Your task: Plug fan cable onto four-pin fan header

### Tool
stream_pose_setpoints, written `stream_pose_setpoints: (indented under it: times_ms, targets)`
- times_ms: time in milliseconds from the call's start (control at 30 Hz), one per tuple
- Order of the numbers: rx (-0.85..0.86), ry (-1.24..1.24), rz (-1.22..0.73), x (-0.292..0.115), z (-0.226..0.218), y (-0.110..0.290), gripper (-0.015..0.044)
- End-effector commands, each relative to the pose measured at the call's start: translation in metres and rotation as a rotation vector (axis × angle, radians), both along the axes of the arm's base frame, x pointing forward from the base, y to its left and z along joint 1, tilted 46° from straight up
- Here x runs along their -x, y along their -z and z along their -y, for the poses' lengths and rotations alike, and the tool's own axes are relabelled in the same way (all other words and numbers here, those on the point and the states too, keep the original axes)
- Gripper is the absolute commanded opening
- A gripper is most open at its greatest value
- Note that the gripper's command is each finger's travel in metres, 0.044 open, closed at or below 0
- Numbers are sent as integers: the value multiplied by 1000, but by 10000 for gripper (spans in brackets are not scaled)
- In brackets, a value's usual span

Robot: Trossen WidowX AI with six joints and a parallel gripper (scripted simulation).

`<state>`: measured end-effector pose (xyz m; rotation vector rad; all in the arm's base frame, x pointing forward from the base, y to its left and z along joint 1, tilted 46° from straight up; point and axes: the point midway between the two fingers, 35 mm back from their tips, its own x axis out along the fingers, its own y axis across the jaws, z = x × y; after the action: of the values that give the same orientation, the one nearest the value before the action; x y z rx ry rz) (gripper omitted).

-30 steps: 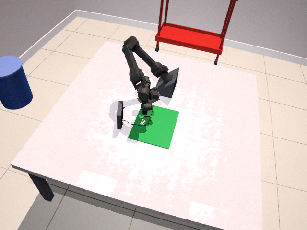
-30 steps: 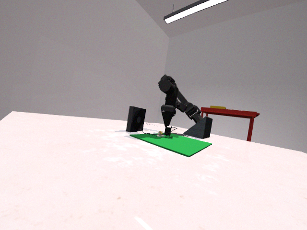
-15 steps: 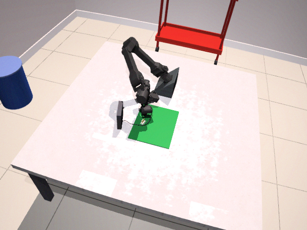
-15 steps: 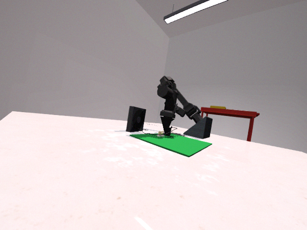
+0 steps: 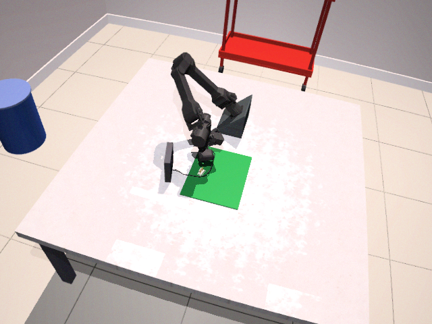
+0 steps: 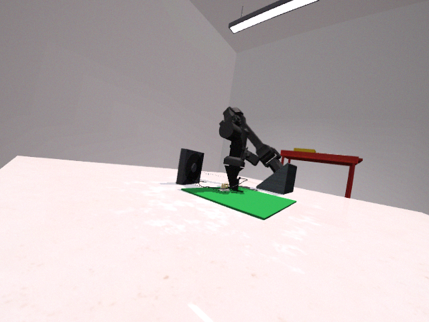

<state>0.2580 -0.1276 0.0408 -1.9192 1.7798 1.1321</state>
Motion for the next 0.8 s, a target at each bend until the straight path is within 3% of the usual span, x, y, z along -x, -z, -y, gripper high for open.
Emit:
stream_pose_setpoints:
  times_ms: [0,267,400,533,767]
  targets:
    - [0,0,0,0,0,0,230]
    - [0,0,0,0,0,0,20]
    - [0,0,0,-1,-2,-2,0]
    - [0,-2,-8,-4,-34,-33,0]
    - [4,34,28,-6,-36,-33,0]
